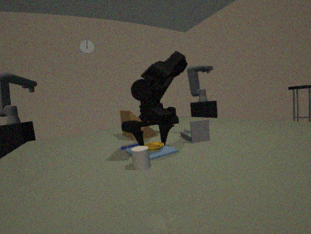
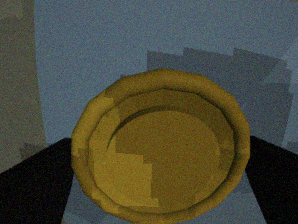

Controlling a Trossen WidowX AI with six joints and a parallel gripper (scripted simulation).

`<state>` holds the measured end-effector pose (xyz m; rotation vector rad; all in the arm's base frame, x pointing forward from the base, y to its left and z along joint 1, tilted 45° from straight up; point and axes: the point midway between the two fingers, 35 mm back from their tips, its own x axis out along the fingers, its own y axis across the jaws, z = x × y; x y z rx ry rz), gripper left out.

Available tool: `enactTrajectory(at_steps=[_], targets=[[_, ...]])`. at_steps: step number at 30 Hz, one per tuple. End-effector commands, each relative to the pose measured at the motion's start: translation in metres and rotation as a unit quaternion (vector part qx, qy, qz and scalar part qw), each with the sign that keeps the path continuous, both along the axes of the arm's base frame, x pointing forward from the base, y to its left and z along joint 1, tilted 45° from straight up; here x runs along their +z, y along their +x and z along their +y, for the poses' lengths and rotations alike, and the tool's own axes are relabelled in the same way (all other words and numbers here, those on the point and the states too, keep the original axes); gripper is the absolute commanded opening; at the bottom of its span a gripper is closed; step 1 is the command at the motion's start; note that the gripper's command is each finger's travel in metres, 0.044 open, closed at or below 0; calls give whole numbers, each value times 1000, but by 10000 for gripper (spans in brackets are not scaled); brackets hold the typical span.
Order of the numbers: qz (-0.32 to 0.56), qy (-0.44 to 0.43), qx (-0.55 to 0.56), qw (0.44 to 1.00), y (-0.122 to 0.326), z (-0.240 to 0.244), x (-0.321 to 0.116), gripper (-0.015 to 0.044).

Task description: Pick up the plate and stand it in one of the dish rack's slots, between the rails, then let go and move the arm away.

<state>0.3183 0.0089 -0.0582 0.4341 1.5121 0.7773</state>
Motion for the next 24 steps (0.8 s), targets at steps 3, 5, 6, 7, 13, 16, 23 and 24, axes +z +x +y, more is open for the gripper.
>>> enactTrajectory(at_steps=[3, 5, 6, 7, 13, 16, 23, 24], targets=[[2, -1, -2, 1000, 4, -12, 9, 169], [1, -2, -3, 1000, 6, -19, 16, 116], [1, -3, -3, 1000, 7, -23, 19, 90], [1, -4, -3, 1000, 8, -27, 23, 64], [2, -4, -3, 1000, 12, -47, 43, 0], [2, -3, -2, 1000, 13, -57, 54, 0], [3, 0, -2, 1000, 15, -78, 74, 0], [3, 0, -1, 1000, 15, -79, 75, 0]])
